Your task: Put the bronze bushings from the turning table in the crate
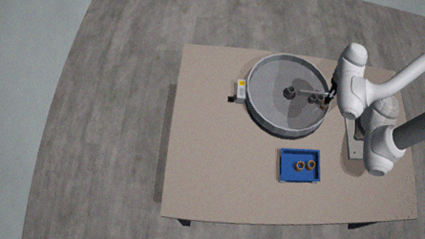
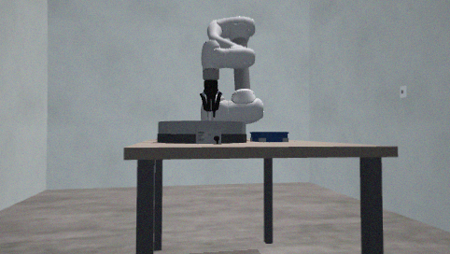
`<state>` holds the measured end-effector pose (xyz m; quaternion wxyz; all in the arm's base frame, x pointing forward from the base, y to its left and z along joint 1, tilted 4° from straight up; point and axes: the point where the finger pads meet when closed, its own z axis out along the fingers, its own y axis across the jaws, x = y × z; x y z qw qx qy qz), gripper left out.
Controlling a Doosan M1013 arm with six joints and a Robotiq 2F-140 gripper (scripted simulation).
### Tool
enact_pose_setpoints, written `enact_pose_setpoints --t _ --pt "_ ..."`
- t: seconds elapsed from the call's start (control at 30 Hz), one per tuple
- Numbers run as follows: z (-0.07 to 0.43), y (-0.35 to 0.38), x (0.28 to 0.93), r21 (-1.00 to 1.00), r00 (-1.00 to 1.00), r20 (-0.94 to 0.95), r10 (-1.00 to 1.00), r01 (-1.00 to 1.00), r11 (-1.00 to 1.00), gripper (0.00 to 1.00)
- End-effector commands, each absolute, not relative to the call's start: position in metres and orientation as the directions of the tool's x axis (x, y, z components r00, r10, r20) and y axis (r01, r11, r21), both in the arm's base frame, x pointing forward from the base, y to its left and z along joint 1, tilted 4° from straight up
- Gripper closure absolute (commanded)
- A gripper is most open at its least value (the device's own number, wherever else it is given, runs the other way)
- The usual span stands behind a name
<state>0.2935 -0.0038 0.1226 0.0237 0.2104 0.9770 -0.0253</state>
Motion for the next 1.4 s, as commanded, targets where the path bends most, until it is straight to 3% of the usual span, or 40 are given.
enact_pose_setpoints --t 0.0,1.37 --pt "0.117 -0.007 0.290 -0.050 -0.913 -0.052 0.405 0.408 0.912 0.90" --pt "0.101 -0.008 0.290 -0.050 -0.913 -0.052 0.405 0.408 0.912 0.90"
